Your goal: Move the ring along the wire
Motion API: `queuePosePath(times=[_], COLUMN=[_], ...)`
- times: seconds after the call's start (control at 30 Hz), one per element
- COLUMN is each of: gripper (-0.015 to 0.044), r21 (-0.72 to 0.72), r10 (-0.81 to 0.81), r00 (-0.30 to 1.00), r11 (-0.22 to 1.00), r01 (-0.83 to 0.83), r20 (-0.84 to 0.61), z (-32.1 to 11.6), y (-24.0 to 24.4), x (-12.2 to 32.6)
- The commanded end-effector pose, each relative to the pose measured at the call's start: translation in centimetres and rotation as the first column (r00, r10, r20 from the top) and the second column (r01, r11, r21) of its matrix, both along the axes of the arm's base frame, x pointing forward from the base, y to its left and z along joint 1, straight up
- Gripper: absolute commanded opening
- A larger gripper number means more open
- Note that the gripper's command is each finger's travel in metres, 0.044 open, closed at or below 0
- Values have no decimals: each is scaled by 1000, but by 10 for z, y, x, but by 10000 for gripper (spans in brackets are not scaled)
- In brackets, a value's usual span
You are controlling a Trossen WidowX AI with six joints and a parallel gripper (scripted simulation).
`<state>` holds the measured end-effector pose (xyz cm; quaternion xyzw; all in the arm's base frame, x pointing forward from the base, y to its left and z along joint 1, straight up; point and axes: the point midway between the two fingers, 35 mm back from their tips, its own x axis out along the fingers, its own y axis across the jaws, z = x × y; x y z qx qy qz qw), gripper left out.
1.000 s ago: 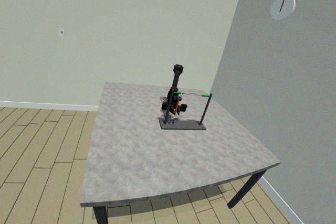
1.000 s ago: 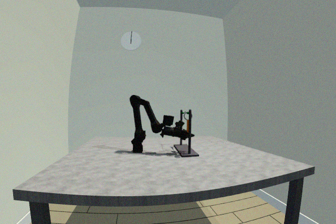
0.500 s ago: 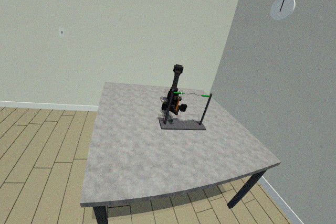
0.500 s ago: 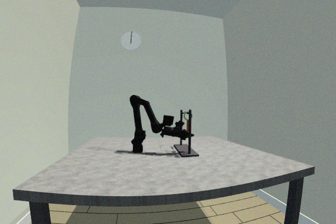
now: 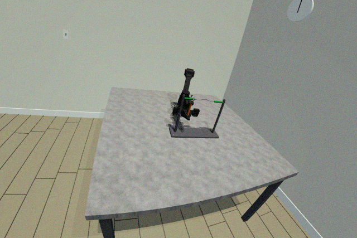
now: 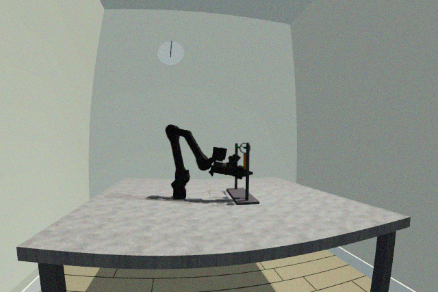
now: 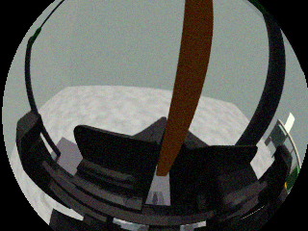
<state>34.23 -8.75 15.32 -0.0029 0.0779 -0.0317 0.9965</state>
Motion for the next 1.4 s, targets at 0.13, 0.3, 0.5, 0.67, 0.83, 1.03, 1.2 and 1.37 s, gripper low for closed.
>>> queuePosePath(times=[0.13,0.3,0.5,0.67,0.83,1.03,1.2,1.37], gripper=[-150,-150,-150,-150,-150,-150,-150,-150], r21=[3,3,4,4,5,7,10,16], r10=[-3,-3,-2,-1,0,1,2,2], r00=[1000,1000,1000,1000,1000,1000,1000,1000], r11=[1000,1000,1000,1000,1000,1000,1000,1000], r01=[3,3,2,1,0,-1,-2,-2], r20=[-1,-1,-1,-1,-1,-1,-1,0], z=[2,2,2,2,2,2,2,2], y=[0,0,1,7,12,18,23,29], x=[0,0,0,0,1,1,2,2])
